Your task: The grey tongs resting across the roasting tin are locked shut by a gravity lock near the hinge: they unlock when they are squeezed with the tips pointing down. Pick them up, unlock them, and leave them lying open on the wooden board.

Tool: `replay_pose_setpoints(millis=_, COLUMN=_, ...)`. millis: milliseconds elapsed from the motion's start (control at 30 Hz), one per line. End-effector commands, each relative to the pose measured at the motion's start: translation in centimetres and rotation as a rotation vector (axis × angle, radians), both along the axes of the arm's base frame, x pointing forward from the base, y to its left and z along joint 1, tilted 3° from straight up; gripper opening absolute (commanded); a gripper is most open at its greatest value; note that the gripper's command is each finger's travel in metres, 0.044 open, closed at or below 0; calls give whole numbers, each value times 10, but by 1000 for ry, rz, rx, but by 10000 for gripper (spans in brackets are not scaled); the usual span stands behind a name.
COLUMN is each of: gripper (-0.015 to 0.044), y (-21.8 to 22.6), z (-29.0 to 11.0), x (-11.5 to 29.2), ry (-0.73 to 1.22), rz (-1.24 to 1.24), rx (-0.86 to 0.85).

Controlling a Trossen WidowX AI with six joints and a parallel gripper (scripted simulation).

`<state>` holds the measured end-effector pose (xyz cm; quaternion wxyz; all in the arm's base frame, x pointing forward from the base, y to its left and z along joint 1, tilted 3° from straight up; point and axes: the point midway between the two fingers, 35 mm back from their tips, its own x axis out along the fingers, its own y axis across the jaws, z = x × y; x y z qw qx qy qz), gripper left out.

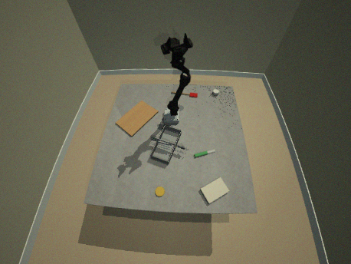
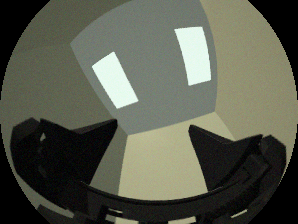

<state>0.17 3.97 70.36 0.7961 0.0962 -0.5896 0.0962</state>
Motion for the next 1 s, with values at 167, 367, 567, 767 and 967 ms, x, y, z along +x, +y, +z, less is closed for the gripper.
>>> replay_pose_setpoints(millis=167, gripper=440, y=-76, z=-25, x=100, ry=268, rz=-125, rx=135)
replay_pose_setpoints(millis=367, gripper=440, y=-121, z=-63, x=176, ry=523, rz=-293, rx=148)
replay_pose_setpoints(millis=567, gripper=440, y=-155, z=-120, x=249, ry=819, rz=-443, rx=92)
replay_pose_setpoints(millis=767, gripper=440, y=-177, z=-194, x=310, ry=1130, rz=-549, rx=-30)
replay_pose_setpoints(millis=967, gripper=440, y=-186, z=-280, x=356, ry=1459, rz=-614, rx=-255)
